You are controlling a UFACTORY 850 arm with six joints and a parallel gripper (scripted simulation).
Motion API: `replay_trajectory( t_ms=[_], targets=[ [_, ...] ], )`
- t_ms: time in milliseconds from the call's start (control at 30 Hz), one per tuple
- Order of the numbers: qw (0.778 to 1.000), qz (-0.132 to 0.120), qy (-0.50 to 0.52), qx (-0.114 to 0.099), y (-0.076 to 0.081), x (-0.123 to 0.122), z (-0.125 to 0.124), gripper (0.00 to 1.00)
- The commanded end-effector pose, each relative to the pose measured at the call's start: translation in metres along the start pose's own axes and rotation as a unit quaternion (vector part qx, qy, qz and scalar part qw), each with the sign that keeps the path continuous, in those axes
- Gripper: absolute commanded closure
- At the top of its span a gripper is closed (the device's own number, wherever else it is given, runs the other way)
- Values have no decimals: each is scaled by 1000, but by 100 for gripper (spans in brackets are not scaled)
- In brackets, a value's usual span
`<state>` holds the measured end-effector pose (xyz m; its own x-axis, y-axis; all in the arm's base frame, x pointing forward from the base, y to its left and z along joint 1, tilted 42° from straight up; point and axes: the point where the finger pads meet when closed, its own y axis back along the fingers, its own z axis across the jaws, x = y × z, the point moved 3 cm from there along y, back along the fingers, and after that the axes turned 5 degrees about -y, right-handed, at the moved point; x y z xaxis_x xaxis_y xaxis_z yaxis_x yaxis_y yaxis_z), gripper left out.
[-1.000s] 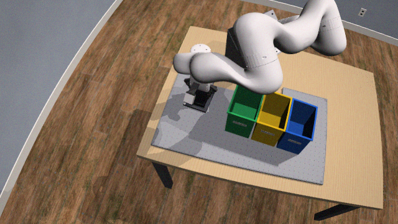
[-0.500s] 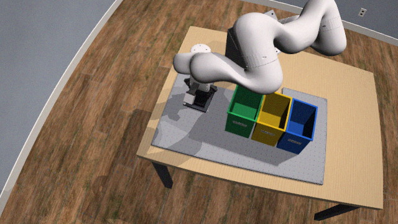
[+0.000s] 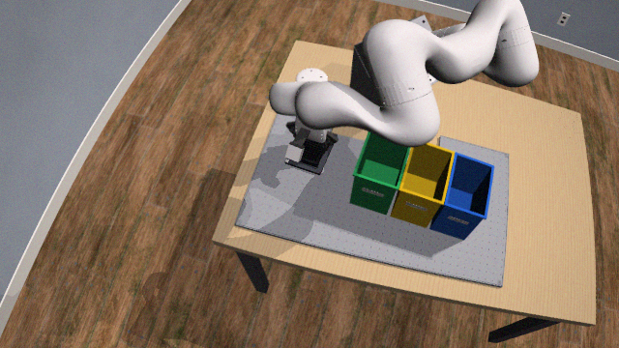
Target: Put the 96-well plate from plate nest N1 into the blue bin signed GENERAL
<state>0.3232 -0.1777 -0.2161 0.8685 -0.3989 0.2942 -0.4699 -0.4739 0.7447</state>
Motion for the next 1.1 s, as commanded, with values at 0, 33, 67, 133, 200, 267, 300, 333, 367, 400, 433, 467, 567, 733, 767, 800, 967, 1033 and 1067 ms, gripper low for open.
replay_trajectory(
  t_ms=[0,33,67,133,200,267,300,333,367,400,433,467,567,733,767,800,967,1033,1067],
  targets=[
    [1000,0,0,0,0,0,0,100],
    [1000,0,0,0,1,0,0,100],
    [1000,0,0,0,2,0,0,100],
    [1000,0,0,0,3,0,0,100],
    [1000,0,0,0,4,0,0,100],
    [1000,0,0,0,4,0,0,100],
    [1000,0,0,0,5,0,0,100],
    [1000,0,0,0,6,0,0,100],
    [1000,0,0,0,6,0,0,100],
    [1000,0,0,0,7,0,0,100],
    [1000,0,0,0,8,0,0,100],
    [1000,0,0,0,8,0,0,100],
    [1000,0,0,0,10,0,0,100],
    [1000,0,0,0,14,0,0,100],
    [1000,0,0,0,14,0,0,100],
    [1000,0,0,0,14,0,0,100],
    [1000,0,0,0,17,0,0,100],
    [1000,0,0,0,18,0,0,100],
    [1000,0,0,0,19,0,0,100]
  ],
)
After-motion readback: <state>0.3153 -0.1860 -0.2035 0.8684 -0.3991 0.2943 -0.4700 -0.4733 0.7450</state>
